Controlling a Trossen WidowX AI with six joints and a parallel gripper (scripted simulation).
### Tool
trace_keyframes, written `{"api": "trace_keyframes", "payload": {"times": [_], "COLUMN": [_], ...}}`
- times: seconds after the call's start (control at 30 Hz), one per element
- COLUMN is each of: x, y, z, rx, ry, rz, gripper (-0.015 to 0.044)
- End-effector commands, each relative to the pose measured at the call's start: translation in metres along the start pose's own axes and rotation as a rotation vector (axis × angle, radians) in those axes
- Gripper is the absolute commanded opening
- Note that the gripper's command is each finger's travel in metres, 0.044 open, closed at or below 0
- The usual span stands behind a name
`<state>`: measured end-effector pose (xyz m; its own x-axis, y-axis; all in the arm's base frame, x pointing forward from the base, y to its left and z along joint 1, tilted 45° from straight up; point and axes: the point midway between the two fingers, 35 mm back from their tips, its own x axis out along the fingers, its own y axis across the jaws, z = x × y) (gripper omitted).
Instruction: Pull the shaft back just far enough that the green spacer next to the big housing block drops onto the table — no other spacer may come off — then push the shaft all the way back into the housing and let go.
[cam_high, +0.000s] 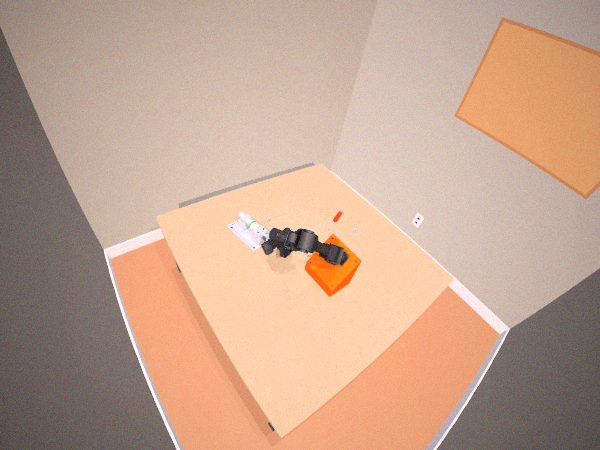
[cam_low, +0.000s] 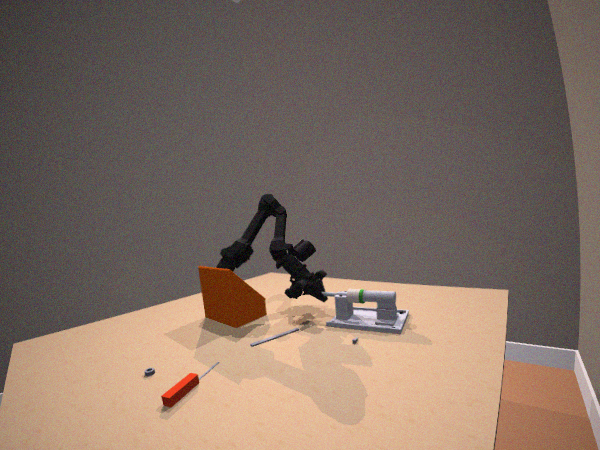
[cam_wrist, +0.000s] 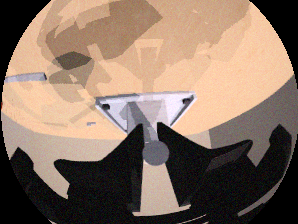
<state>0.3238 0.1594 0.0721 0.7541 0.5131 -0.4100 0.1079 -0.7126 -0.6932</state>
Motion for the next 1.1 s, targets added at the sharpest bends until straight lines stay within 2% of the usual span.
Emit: {"api": "trace_keyframes", "payload": {"times": [0.0, 1.07], "x": [-0.0004, -0.0029], "y": [-0.0002, -0.0002], "z": [0.0006, 0.0031], "rx": [0.003, 0.003], "ry": [-0.001, -0.001], "rz": [-0.002, -0.001], "gripper": [0.0, 0.0]}}
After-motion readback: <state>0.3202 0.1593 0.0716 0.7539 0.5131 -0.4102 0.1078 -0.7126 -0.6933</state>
